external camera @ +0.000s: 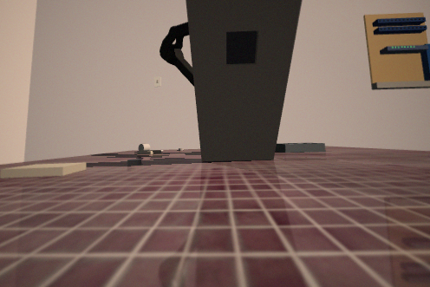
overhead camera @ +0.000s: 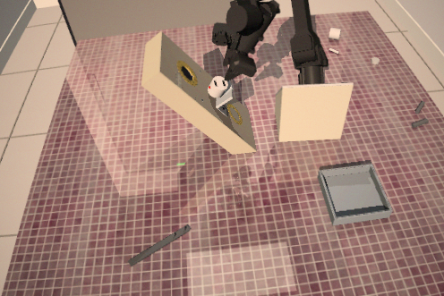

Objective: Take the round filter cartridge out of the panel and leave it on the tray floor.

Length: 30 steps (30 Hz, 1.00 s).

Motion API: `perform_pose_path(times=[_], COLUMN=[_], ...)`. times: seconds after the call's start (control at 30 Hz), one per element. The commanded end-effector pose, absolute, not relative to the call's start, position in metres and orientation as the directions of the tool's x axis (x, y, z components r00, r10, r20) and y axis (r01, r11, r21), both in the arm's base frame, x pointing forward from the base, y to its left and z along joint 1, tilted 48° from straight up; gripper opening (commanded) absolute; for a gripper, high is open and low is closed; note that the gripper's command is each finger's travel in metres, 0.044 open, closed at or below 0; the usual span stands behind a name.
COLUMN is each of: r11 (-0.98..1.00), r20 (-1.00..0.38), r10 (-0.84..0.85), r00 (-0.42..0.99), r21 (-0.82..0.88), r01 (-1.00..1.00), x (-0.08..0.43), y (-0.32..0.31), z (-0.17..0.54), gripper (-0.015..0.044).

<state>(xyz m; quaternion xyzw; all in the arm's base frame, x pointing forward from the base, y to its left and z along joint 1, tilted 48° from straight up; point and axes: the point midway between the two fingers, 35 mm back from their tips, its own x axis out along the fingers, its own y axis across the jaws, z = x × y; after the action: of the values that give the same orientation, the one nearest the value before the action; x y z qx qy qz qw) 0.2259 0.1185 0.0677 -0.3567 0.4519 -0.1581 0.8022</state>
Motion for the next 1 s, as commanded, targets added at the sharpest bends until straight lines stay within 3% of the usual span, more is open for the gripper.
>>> perform_pose_path(times=[0.0, 0.97], r11=[0.678, 0.678], r20=[-0.618, -0.616], r10=[-0.583, -0.583], r00=[0.528, 0.529], r21=[-0.727, -0.728], r01=[-0.103, -0.101], x=[0.225, 0.25], y=[0.115, 0.087], z=[0.064, 0.036], gripper=[0.0305, 0.0305])
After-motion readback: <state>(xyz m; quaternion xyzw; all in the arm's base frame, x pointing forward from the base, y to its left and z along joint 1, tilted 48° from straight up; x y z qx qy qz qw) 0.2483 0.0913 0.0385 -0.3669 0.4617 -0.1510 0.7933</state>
